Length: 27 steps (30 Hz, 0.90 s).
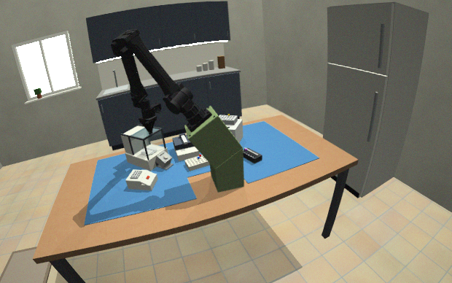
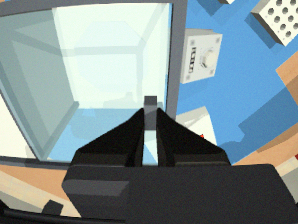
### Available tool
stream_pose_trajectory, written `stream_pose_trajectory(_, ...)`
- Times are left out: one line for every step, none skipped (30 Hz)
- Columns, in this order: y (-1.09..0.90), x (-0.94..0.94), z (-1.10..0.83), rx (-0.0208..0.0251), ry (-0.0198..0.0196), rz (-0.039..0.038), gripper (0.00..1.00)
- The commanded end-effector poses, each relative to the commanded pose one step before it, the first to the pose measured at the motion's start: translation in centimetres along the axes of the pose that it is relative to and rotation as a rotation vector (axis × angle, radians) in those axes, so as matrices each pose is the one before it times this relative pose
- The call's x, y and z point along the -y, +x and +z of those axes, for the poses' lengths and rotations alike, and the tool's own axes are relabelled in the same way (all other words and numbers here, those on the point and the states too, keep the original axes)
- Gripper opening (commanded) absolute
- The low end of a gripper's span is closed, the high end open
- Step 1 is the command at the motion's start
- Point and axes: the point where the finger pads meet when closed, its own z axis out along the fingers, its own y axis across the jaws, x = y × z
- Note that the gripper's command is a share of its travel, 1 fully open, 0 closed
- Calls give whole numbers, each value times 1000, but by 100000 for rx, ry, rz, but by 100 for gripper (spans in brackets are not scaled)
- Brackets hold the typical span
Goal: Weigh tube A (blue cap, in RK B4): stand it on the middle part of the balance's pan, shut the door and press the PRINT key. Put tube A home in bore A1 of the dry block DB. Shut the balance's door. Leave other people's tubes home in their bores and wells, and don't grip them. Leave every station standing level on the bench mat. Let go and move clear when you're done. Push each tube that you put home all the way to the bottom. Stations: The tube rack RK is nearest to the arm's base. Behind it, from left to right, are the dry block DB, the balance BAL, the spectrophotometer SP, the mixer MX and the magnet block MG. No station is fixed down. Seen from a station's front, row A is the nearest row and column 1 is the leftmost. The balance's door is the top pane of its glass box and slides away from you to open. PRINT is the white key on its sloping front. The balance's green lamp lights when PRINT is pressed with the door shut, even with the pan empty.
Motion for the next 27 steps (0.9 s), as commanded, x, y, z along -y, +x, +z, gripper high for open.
stream_pose_trajectory(-68,217,612,-12,930,429,6)
stream_pose_trajectory(0,-1,0,0,-2,-1,6)
stream_pose_trajectory(0,0,0,0,0,0,6)
stream_pose_trajectory(0,0,0,0,0,0,6)
stream_pose_trajectory(0,0,0,0,0,0,6)
stream_pose_trajectory(0,0,0,0,0,0,6)
stream_pose_trajectory(0,0,0,0,0,0,6)
stream_pose_trajectory(0,0,0,0,0,0,6)
stream_pose_trajectory(0,0,0,0,0,0,6)
stream_pose_trajectory(0,0,0,0,0,0,6)
stream_pose_trajectory(0,0,0,0,0,0,6)
stream_pose_trajectory(0,0,0,0,0,0,6)
stream_pose_trajectory(0,0,0,0,0,0,6)
stream_pose_trajectory(0,0,0,0,0,0,6)
stream_pose_trajectory(0,0,0,0,0,0,6)
stream_pose_trajectory(78,-859,-220,78,-842,-436,6)
stream_pose_trajectory(83,-686,-173,36,-573,-310,6)
stream_pose_trajectory(91,28,30,-123,551,204,6)
stream_pose_trajectory(72,-62,30,-74,240,44,6)
stream_pose_trajectory(28,-101,11,-15,21,-61,6)
stream_pose_trajectory(23,-102,7,-29,10,-65,6)
stream_pose_trajectory(9,-103,2,-14,-1,-15,6)
stream_pose_trajectory(-9,-103,-5,-2,-18,2,6)
stream_pose_trajectory(-15,-104,-8,3,-22,-17,6)
stream_pose_trajectory(-9,-103,-4,11,-12,-13,6)
stream_pose_trajectory(-1,-102,0,12,-3,-9,6)
stream_pose_trajectory(-8,-103,-3,18,-9,-1,6)
